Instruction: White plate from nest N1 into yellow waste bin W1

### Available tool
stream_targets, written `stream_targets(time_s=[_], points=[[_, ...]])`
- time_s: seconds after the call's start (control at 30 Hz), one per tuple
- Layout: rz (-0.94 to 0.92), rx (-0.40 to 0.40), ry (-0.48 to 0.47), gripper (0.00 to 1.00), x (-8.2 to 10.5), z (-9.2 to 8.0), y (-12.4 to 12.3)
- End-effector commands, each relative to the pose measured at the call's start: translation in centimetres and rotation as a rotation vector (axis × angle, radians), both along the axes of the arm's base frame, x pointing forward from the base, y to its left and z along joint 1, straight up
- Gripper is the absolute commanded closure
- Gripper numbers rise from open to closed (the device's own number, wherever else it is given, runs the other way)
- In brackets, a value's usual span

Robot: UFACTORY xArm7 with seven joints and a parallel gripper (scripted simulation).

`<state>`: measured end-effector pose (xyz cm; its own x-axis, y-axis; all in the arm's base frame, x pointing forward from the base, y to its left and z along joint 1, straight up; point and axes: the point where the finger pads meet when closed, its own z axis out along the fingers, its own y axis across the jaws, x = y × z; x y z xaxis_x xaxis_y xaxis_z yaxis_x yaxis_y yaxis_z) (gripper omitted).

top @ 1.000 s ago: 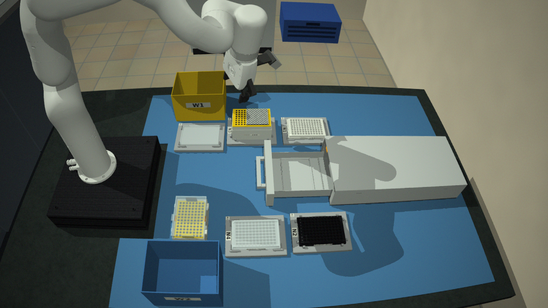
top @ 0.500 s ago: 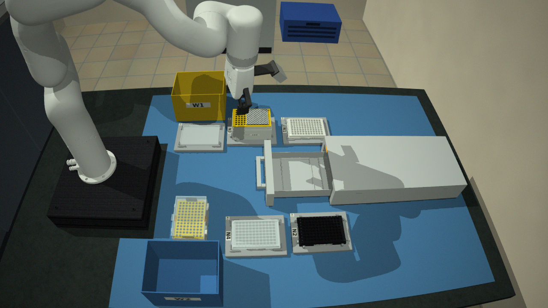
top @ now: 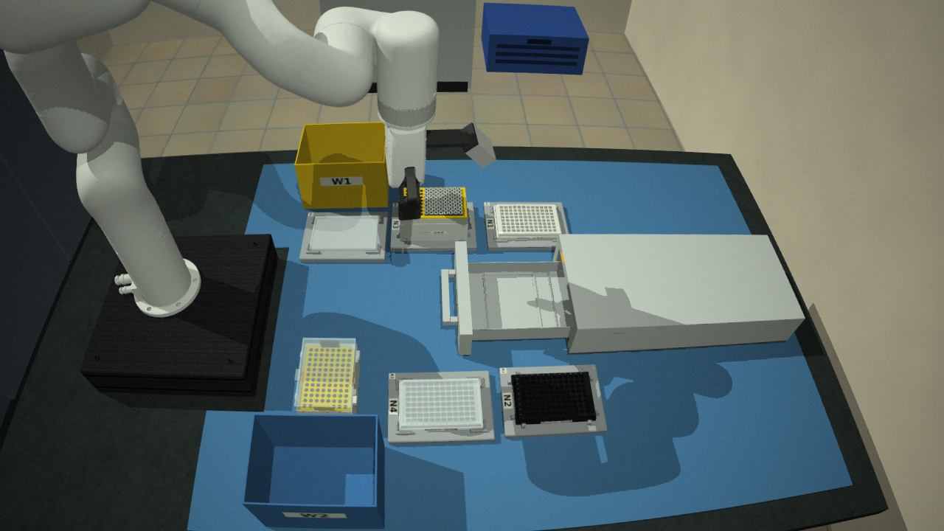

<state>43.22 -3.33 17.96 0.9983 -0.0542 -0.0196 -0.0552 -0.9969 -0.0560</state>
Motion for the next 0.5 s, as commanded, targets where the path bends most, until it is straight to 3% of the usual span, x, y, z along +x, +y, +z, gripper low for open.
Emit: stream_targets(time_s=[0.0,0.2,0.47], points=[[-0.022,-0.012,-0.008,0.0,-0.1,0.4,-0.9],[-0.115,-0.058,-0.02,0.0,-1.0,1.1,-3.7],[-0.115,-0.058,-0.02,0.0,-1.0,1.2,-3.9]])
